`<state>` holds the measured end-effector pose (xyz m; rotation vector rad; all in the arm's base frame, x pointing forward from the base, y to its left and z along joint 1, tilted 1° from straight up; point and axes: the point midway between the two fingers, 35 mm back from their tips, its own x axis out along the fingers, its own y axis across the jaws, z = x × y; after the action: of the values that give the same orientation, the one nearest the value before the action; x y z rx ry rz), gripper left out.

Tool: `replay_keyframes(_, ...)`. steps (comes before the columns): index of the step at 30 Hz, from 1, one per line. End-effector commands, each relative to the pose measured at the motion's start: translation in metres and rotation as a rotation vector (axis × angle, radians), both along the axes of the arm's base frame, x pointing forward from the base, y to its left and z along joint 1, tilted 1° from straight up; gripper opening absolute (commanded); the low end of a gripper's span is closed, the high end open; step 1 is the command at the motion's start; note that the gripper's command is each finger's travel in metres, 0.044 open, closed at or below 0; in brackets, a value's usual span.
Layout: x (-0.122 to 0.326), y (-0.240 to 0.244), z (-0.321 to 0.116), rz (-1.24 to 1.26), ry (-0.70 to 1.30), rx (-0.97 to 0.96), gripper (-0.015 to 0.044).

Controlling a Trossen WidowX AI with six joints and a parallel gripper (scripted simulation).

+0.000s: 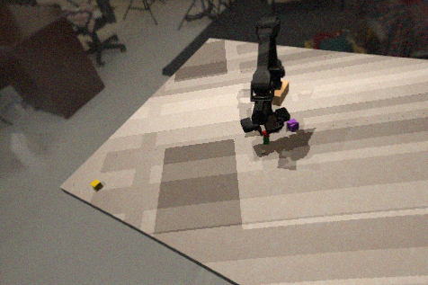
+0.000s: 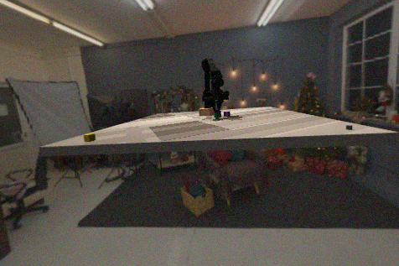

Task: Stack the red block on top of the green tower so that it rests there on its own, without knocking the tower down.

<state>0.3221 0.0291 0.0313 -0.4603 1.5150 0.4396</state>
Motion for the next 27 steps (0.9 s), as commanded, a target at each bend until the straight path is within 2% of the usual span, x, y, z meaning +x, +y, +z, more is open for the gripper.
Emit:
replay_keyframes(1,-0.0001,-0.0001,-0.0007,0.000,0.000,-0.001,0.0263)
replay_keyframes(8,-0.0001,-0.0001,-0.0007,0.000,0.000,-0.001,0.0440)
replay_keyframes(27,-0.0001,-0.0001,-0.0007,0.000,0.000,-0.001,0.0440)
